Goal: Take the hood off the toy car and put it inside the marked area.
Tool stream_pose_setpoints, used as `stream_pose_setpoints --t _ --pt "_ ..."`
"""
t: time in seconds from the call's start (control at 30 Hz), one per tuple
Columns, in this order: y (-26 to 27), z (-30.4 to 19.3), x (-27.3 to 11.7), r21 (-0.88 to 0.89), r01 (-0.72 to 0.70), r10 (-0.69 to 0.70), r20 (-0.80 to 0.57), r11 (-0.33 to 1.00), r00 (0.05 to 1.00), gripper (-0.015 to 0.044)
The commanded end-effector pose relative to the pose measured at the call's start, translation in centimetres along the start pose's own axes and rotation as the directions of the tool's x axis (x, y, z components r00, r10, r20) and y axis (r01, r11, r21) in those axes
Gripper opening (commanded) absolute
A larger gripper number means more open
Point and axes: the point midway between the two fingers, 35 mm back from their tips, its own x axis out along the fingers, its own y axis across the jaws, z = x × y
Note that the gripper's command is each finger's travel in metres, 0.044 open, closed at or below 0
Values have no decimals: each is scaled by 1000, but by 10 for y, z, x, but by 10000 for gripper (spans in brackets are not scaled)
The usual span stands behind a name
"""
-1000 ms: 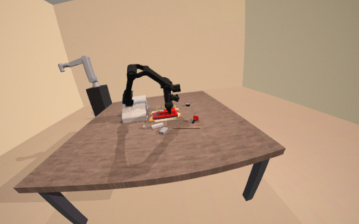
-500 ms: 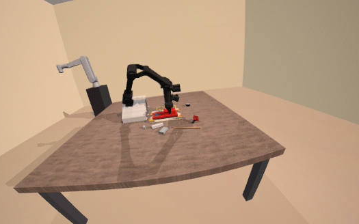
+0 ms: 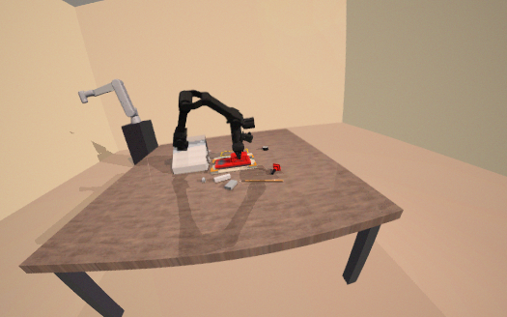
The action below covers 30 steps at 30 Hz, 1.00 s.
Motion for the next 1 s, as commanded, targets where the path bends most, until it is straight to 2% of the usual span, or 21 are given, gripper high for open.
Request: stream_pose_setpoints --t 0.0,0.73,0.97 --pt "0 2 -4 4 -2 2 6 1000 1000 0" --pt "0 2 -19 4 -2 2 6 1000 1000 0" --pt "1 3 -48 4 -4 4 5 1000 1000 0"
